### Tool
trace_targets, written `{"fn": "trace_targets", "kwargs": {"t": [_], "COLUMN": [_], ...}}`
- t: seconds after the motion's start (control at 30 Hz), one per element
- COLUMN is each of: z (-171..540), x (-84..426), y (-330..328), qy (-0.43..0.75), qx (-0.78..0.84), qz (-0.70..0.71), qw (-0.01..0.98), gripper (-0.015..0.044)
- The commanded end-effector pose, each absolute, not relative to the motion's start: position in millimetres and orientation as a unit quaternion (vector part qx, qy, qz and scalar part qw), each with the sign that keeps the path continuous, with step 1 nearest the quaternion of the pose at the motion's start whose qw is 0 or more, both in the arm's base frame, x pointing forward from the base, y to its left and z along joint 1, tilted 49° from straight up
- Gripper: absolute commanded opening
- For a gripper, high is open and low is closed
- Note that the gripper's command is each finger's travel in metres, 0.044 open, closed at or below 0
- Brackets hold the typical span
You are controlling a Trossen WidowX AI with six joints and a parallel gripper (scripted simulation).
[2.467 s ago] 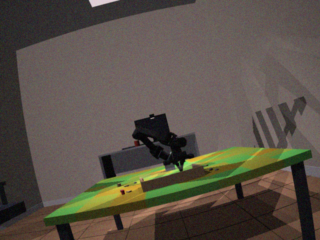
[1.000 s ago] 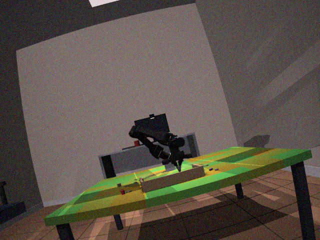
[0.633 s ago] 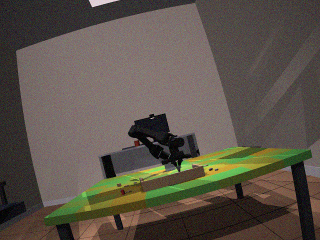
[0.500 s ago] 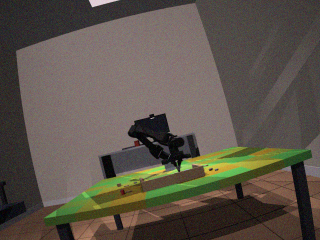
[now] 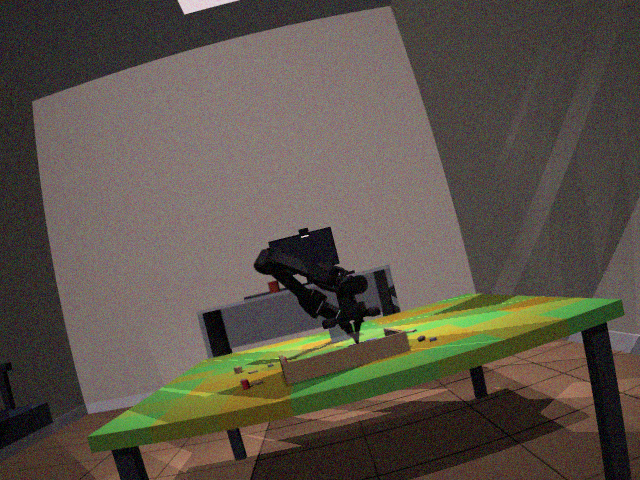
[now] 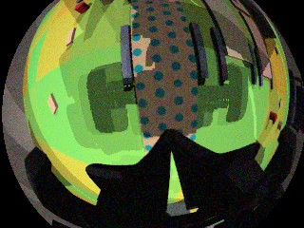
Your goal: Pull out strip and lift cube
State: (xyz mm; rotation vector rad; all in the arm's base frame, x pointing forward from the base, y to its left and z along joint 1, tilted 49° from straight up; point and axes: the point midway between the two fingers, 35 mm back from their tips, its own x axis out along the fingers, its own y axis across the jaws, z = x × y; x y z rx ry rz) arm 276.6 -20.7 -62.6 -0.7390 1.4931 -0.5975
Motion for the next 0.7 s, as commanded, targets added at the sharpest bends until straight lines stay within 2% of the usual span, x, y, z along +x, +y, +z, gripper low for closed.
{"fn": "trace_targets", "kwargs": {"t": [0.0, 0.67], "z": [-65.3, -63.0], "x": [264.0, 234.0], "y": [-24.4, -26.1], "qy": [0.661, 0.662], "qx": [-0.322, -0.322], "qz": [-0.262, -0.262], "qw": [0.625, 0.624], "gripper": [0.0000, 0.0000]}}
